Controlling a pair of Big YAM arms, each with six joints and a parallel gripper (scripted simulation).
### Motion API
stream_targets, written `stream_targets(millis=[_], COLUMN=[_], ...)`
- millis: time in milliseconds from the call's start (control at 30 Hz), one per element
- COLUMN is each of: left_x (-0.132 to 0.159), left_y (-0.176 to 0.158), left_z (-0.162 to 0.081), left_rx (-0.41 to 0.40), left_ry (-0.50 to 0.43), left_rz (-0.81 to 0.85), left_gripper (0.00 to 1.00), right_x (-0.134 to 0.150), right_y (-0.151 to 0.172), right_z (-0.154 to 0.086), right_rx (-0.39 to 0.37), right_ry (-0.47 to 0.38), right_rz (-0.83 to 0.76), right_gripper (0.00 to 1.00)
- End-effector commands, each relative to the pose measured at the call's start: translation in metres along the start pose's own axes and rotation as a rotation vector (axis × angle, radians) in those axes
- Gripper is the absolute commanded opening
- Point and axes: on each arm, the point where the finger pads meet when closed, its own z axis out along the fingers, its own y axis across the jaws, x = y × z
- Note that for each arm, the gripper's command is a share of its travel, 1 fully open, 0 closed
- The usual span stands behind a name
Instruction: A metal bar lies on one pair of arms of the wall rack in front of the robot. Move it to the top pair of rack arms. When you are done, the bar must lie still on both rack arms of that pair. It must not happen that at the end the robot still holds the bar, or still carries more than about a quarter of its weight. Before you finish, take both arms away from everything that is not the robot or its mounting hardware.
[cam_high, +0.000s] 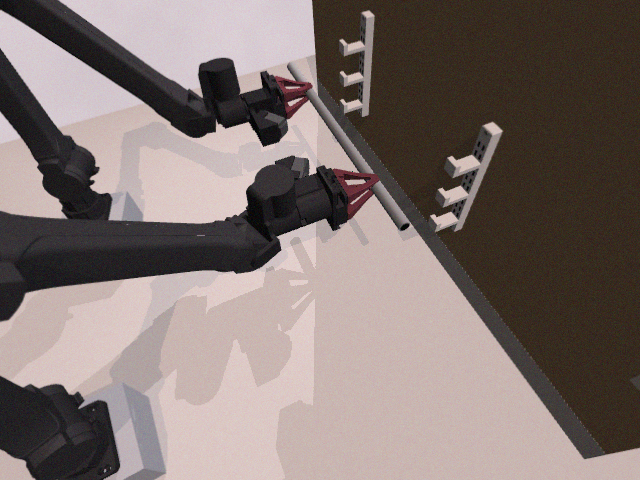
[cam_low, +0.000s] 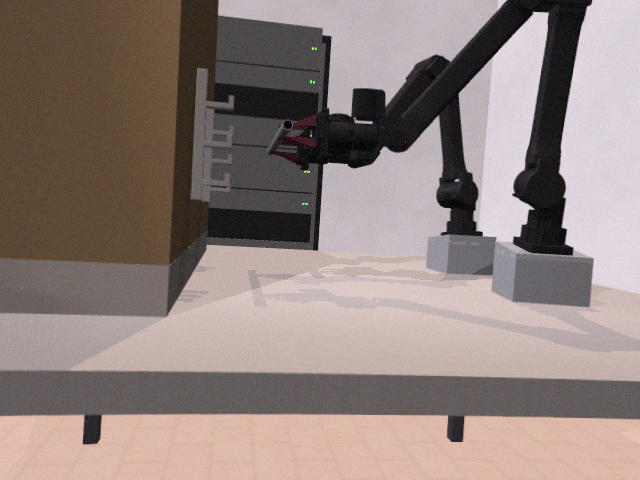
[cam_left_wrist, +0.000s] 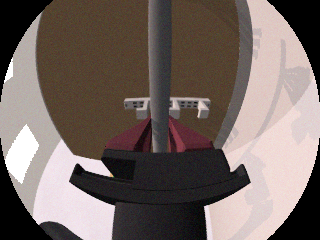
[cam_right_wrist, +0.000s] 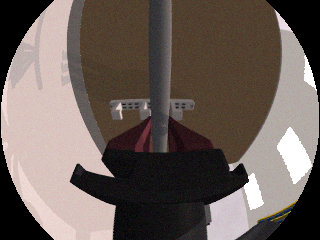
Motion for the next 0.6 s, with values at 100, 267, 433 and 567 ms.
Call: stream_targets(millis=[100, 267, 433, 567], left_x=[0.005, 0.005, 0.005, 0.005], left_y=[0.025, 0.024, 0.023, 0.023], left_z=[-0.010, -0.017, -0.024, -0.030], left_rx=[-0.062, -0.062, -0.062, -0.062], left_ry=[0.017, 0.017, 0.017, 0.017], left_rz=[-0.007, -0.007, -0.007, -0.007], left_gripper=[0.00, 0.00, 0.00, 0.00], right_x=[0.004, 0.004, 0.004, 0.004], right_y=[-0.036, -0.035, -0.035, -0.034], right_z=[-0.010, -0.017, -0.024, -0.030], right_rx=[0.078, 0.078, 0.078, 0.078], right_ry=[0.014, 0.014, 0.014, 0.014], right_rz=[0.027, 0.027, 0.027, 0.027], right_gripper=[0.00, 0.00, 0.00, 0.00])
